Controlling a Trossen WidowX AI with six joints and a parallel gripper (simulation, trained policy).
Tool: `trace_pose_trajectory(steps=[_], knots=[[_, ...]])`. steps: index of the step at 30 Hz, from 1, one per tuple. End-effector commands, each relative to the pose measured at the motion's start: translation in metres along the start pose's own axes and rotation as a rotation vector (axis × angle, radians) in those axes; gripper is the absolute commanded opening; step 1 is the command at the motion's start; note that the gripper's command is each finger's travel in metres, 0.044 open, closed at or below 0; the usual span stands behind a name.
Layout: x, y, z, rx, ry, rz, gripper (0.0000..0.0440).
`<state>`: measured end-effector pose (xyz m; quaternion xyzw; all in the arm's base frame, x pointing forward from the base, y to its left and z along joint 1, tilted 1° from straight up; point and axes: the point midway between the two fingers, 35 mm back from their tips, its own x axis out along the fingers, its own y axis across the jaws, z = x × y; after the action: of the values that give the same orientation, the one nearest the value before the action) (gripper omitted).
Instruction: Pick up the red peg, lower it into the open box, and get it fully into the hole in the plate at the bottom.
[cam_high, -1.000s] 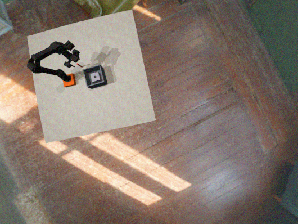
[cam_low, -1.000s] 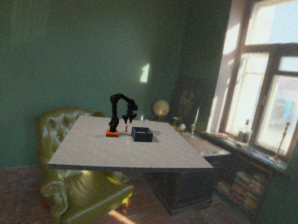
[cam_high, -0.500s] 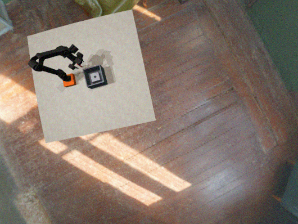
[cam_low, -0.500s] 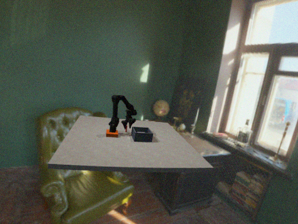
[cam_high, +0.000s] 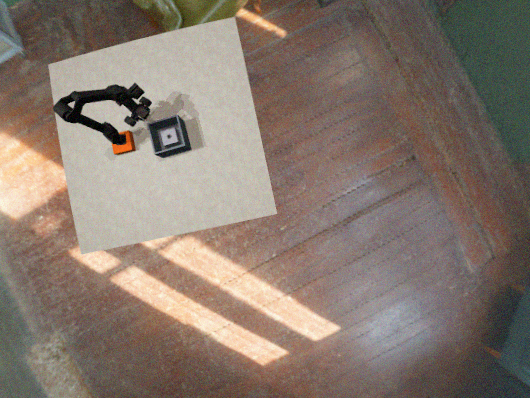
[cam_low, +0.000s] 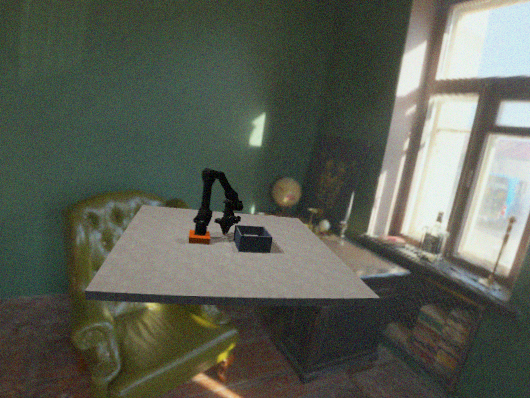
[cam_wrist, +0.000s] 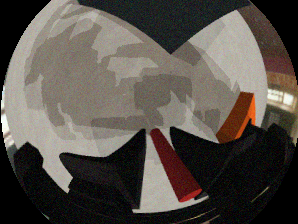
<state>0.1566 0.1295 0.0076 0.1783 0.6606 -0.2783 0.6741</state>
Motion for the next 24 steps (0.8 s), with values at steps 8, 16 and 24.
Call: trace_pose_trajectory(steps=[8, 16, 24], knots=[[-0.012, 0.002, 0.011, 0.007, -0.042, -0.022, 0.0000], [-0.046, 0.004, 0.028, 0.013, -0.106, 0.011, 0.0000], [-0.083, 0.005, 0.050, 0.059, -0.166, 0.050, 0.0000]])
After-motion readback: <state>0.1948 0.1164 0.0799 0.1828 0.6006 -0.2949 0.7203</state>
